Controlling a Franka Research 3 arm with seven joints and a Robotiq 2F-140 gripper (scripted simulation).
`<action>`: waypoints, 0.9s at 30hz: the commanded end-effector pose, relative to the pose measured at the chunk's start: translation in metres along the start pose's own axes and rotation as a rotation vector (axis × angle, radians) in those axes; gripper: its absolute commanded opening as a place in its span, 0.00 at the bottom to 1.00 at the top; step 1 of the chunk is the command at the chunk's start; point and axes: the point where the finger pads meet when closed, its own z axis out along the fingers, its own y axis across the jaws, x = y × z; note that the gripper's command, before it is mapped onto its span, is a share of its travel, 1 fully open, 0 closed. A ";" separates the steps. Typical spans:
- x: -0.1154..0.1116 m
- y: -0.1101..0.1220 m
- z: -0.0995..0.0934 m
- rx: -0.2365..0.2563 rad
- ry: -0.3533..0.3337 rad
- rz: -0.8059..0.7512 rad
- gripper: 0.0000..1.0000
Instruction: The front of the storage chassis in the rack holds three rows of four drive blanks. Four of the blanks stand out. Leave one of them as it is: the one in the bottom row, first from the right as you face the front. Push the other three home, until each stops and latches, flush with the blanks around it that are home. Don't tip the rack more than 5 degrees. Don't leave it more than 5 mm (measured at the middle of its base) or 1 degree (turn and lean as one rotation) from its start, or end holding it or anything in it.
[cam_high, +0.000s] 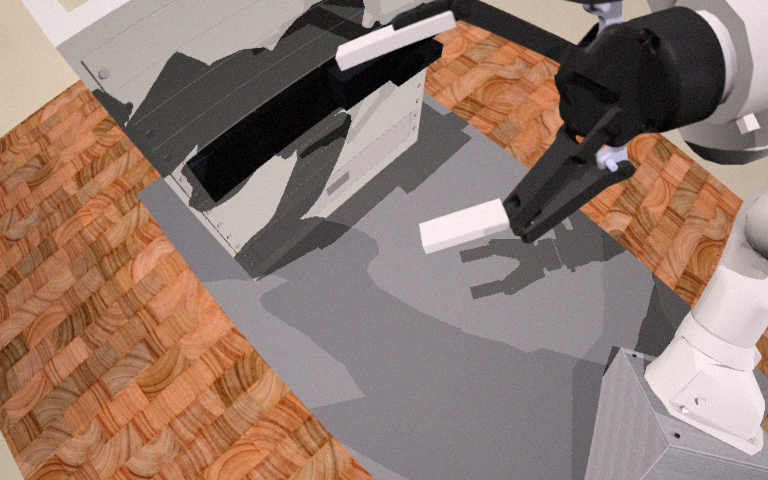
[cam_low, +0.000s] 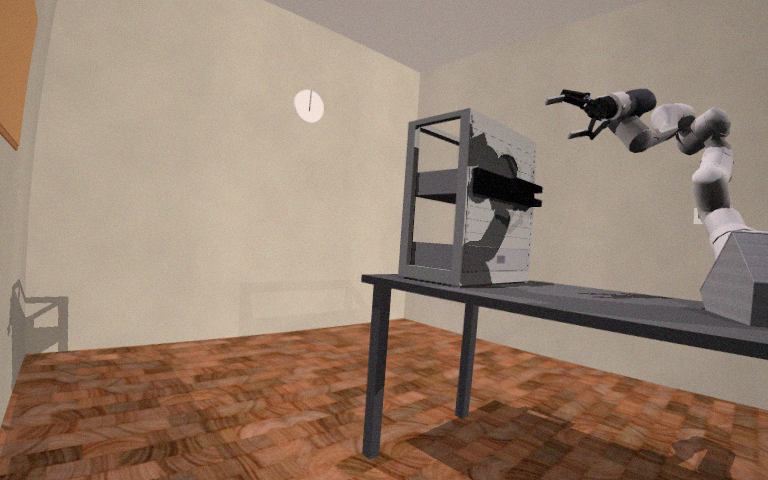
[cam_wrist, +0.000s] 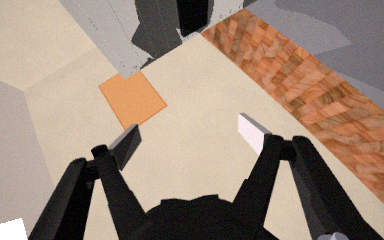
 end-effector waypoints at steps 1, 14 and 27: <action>0.002 0.000 -0.001 0.105 0.021 0.129 1.00; 0.022 0.008 0.002 0.162 0.087 0.135 1.00; 0.047 0.019 0.002 0.216 0.162 0.134 1.00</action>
